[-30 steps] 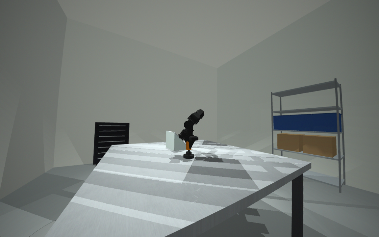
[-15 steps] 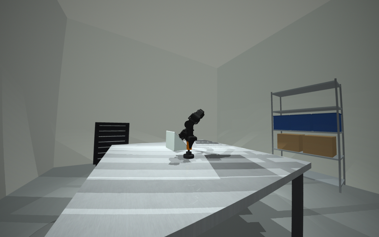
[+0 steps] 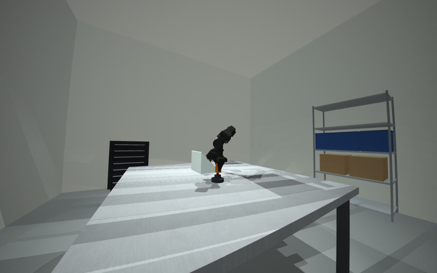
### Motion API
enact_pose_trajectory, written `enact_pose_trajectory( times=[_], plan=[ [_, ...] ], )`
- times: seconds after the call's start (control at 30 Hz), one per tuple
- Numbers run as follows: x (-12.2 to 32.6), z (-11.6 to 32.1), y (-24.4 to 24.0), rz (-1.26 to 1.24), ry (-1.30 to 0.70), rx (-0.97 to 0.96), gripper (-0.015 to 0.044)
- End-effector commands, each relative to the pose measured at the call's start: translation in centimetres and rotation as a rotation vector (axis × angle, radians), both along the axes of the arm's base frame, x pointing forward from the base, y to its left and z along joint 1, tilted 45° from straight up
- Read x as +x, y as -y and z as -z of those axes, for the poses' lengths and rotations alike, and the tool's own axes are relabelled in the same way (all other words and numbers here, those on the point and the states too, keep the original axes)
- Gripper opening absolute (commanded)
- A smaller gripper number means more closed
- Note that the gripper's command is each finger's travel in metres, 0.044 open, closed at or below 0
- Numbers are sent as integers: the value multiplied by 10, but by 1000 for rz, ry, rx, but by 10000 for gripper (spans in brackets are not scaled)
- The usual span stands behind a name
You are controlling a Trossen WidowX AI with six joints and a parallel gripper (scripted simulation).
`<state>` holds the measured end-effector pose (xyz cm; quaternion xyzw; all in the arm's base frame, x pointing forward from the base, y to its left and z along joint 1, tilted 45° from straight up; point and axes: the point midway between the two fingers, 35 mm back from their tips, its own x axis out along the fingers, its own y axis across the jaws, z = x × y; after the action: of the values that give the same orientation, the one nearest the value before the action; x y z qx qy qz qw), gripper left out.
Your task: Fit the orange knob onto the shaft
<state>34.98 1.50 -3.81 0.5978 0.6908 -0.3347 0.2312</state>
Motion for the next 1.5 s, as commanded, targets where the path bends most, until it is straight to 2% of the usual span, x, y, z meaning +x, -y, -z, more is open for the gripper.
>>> enact_pose_trajectory(
  times=[0.0, 0.23, 1.47],
  plan=[
    [0, -2, 4, 12, -4, -2, 0],
    [-4, -3, 6, 157, -139, -37, 0],
    [-1, -1, 5, 157, -139, -37, 0]
  ],
)
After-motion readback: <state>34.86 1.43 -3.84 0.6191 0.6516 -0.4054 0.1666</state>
